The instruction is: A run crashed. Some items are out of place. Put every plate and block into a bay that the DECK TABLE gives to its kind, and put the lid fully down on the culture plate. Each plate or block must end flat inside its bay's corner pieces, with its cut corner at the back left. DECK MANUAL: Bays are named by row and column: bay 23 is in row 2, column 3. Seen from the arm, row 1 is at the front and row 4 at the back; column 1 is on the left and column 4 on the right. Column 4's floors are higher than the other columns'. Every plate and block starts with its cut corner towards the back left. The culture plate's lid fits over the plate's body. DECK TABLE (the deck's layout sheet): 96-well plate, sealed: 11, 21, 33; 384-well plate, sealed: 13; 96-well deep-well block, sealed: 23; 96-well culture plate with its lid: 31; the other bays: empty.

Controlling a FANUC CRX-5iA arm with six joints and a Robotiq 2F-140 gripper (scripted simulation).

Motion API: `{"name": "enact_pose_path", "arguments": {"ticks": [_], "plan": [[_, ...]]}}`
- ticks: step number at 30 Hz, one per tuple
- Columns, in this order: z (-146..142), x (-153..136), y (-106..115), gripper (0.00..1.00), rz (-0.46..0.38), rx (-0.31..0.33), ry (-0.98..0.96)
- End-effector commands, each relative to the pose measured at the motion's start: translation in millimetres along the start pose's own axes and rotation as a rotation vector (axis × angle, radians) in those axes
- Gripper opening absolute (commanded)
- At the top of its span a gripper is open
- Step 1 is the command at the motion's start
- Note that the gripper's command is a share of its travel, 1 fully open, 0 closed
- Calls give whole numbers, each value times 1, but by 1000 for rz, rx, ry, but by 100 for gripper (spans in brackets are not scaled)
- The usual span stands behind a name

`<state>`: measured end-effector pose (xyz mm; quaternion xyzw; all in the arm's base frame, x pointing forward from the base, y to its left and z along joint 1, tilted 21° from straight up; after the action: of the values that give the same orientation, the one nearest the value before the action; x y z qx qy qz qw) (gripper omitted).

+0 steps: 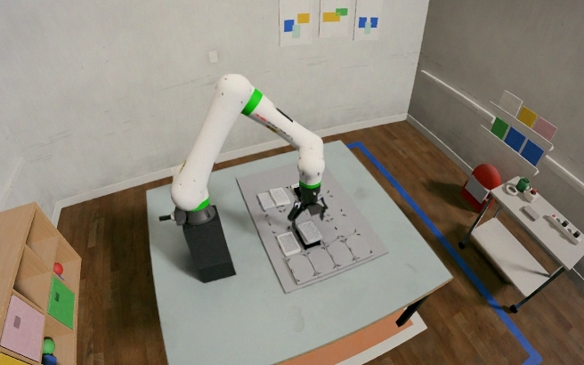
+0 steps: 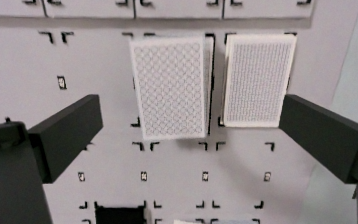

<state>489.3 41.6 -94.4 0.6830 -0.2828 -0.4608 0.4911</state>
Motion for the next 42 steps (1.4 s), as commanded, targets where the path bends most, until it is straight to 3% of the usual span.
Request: {"name": "enact_pose_path", "arguments": {"ticks": [1,42], "plan": [[-2,-6,1,100,2,1,0],[-38,-150,1,100,1,1,0]]}}
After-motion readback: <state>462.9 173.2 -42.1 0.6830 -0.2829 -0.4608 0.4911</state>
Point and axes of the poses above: the point where the finger pads meet when closed, its own y axis back along the fingers, its own z axis across the jaws, x = y × z, the point moved 8 cm from there along y, back along the fingers, and after that the axes turned 14 degrees about y, right-handed, at the moved point
